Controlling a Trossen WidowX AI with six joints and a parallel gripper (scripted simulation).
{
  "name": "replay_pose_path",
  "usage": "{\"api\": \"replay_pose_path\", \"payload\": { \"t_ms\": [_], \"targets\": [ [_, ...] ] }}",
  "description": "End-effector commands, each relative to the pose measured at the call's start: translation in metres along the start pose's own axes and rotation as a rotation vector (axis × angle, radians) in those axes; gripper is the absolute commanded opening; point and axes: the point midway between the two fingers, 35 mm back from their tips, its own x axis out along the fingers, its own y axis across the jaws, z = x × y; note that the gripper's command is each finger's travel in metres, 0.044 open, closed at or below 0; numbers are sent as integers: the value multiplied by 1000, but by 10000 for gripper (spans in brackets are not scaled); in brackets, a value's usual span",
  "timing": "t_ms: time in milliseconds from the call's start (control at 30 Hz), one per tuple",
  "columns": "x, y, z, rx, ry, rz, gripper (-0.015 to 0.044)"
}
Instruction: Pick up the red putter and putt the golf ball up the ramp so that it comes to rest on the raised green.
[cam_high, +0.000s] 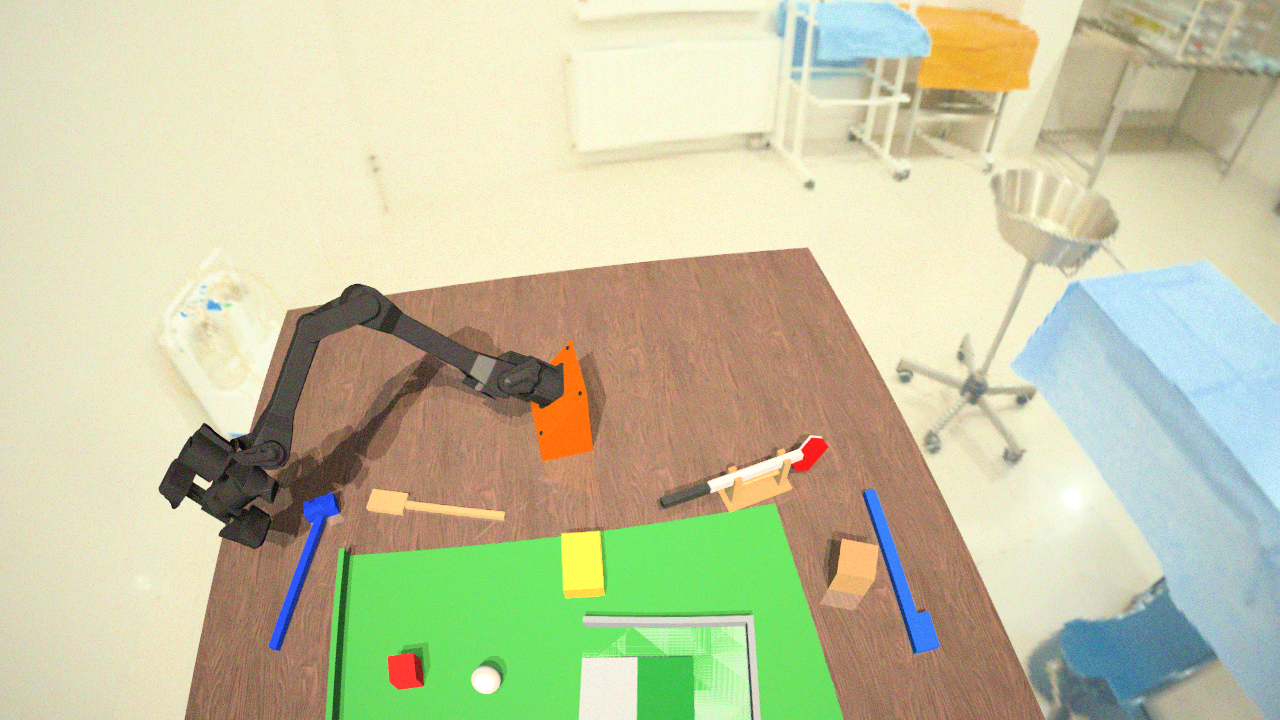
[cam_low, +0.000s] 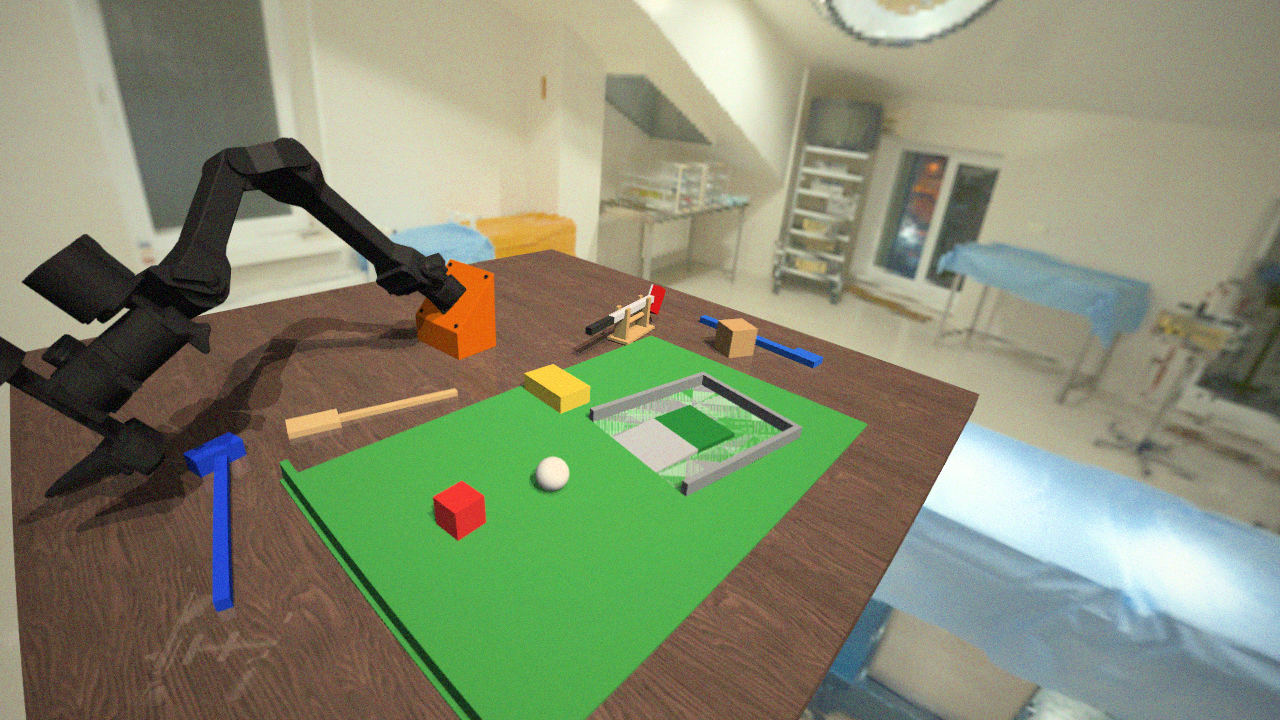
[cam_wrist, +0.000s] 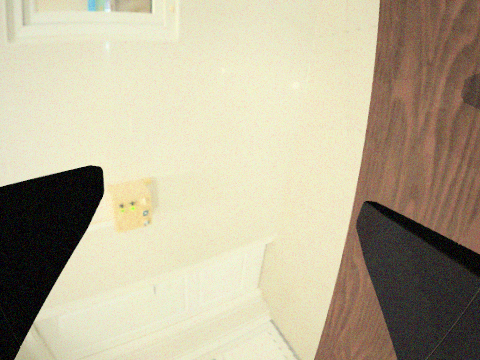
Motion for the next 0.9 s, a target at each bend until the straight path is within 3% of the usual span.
{"api": "replay_pose_path", "payload": {
  "t_ms": [0,433,867],
  "targets": [
    [-21,-41,-47,-209,141,-101,440],
    [-140,-148,-163,-832,647,-211,440],
    [-320,-277,-206,-1633,1279,-63,440]
  ]
}}
